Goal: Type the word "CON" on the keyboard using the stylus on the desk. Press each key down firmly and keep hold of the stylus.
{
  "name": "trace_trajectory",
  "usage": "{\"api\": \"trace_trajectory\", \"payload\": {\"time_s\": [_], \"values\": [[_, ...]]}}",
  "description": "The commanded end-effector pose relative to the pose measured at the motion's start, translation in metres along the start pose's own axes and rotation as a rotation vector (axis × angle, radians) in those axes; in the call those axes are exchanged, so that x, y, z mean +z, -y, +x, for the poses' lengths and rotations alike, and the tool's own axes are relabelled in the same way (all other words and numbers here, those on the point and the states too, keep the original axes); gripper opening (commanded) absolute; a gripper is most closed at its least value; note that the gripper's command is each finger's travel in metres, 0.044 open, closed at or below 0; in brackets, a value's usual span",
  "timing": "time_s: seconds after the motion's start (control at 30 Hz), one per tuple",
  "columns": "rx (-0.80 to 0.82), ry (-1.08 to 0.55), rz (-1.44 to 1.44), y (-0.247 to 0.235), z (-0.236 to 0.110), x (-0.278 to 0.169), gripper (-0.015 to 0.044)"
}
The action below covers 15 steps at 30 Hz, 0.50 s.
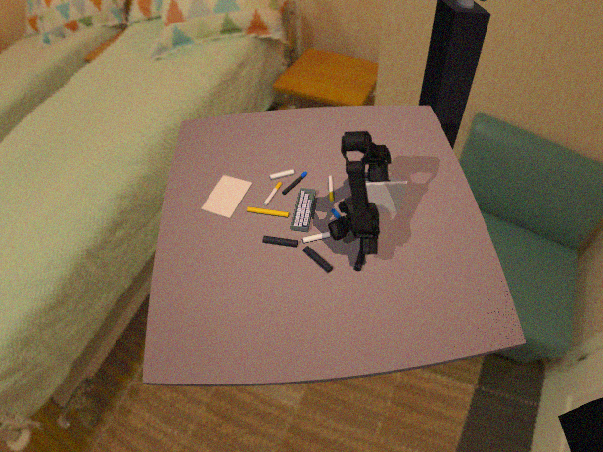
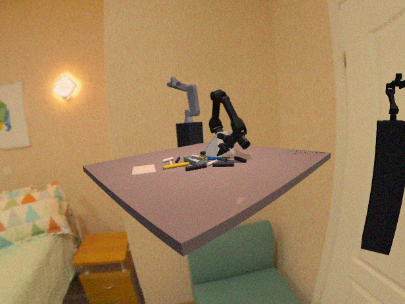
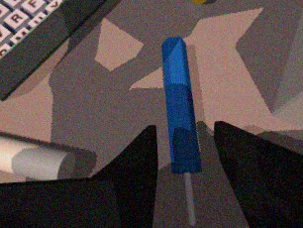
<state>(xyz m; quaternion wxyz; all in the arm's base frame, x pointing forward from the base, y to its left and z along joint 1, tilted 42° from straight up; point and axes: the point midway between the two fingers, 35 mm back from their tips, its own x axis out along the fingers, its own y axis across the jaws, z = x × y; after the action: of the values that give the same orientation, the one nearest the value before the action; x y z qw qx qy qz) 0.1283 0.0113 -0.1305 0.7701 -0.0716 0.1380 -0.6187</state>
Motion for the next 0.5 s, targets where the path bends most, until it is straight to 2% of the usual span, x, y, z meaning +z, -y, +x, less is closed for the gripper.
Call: {"api": "trace_trajectory", "payload": {"time_s": [0.0,0.47], "values": [[-0.002,0.007,-0.009,0.0010,0.0035,-0.0023,0.0150],[-0.002,0.008,-0.009,0.0011,0.0078,-0.0064,0.0150]]}}
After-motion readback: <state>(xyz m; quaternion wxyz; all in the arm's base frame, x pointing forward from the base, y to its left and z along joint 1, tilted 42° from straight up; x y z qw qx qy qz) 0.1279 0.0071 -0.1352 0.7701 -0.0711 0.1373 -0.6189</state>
